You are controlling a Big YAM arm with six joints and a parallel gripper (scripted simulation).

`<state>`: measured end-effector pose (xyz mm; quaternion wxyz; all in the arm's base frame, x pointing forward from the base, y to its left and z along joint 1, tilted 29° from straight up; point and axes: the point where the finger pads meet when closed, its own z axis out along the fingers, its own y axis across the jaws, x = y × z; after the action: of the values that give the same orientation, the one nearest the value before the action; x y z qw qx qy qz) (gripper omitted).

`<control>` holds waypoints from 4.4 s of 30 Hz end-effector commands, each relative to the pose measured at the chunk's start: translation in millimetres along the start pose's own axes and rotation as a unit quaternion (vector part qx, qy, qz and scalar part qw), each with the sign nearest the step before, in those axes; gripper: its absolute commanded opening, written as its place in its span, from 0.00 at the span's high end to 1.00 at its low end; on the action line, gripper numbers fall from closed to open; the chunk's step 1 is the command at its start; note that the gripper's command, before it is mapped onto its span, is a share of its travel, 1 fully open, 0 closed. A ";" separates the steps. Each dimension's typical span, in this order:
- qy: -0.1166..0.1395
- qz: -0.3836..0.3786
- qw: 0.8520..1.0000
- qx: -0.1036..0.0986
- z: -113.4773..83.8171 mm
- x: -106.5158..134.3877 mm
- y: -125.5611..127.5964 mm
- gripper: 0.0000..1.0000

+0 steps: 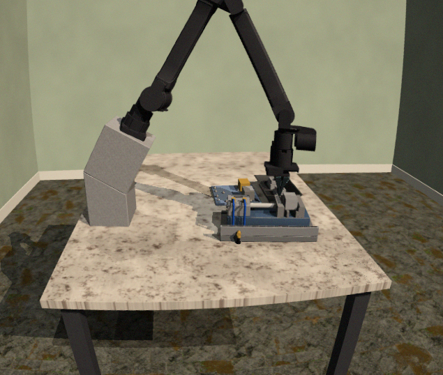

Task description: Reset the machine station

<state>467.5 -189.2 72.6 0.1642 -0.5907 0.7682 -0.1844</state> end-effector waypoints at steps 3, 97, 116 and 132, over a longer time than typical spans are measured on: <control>0.001 0.002 1.000 0.009 -2.8 -2.1 -18.6 1.00; 0.003 0.004 1.000 0.015 -7.9 0.9 -23.5 1.00; 0.002 0.005 1.000 0.007 -2.8 1.6 -18.3 1.00; 0.002 0.005 1.000 0.006 -2.1 1.6 -17.4 1.00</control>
<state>472.8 -191.0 77.0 0.1656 -0.5906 0.7674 -0.1868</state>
